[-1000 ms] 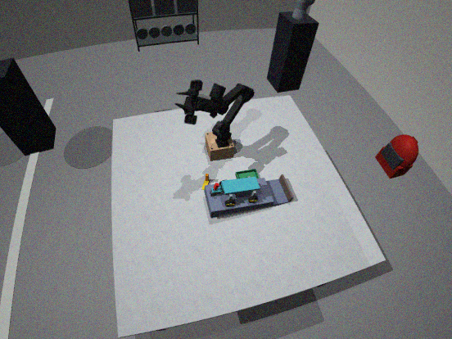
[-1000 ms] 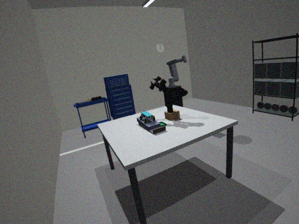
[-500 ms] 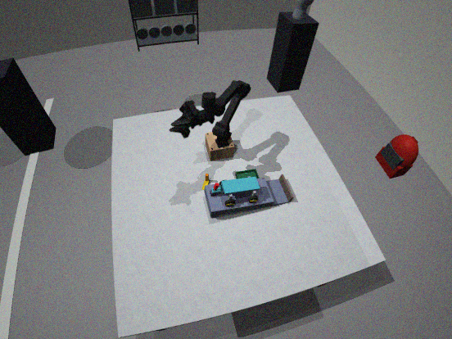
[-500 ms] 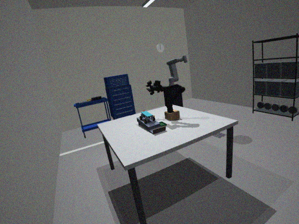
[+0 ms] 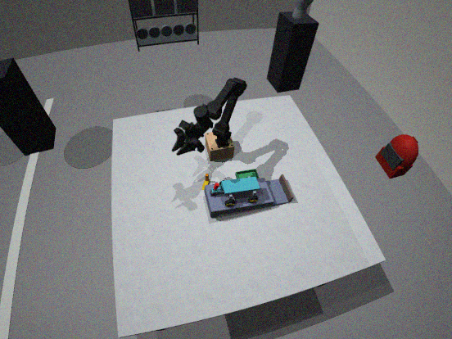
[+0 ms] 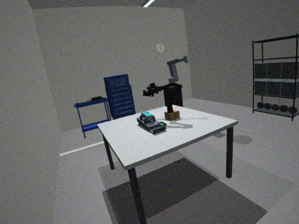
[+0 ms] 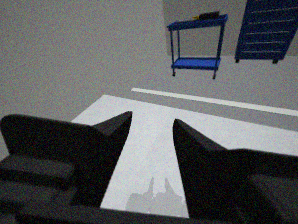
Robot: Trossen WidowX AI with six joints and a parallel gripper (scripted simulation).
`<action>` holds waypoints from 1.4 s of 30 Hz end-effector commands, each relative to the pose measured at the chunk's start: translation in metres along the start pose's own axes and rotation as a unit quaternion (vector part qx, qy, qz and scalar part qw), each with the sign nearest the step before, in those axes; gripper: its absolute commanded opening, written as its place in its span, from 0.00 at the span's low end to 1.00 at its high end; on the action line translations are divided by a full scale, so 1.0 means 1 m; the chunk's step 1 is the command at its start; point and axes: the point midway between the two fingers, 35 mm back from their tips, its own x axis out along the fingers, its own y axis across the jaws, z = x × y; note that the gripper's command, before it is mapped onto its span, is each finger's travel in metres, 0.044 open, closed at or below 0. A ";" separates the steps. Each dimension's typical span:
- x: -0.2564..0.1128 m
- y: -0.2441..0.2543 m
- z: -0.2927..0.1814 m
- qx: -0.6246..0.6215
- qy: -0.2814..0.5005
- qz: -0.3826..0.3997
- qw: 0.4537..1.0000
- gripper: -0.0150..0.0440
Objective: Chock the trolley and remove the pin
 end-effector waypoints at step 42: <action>-0.056 -0.026 -0.205 -0.752 0.386 0.456 0.279 0.58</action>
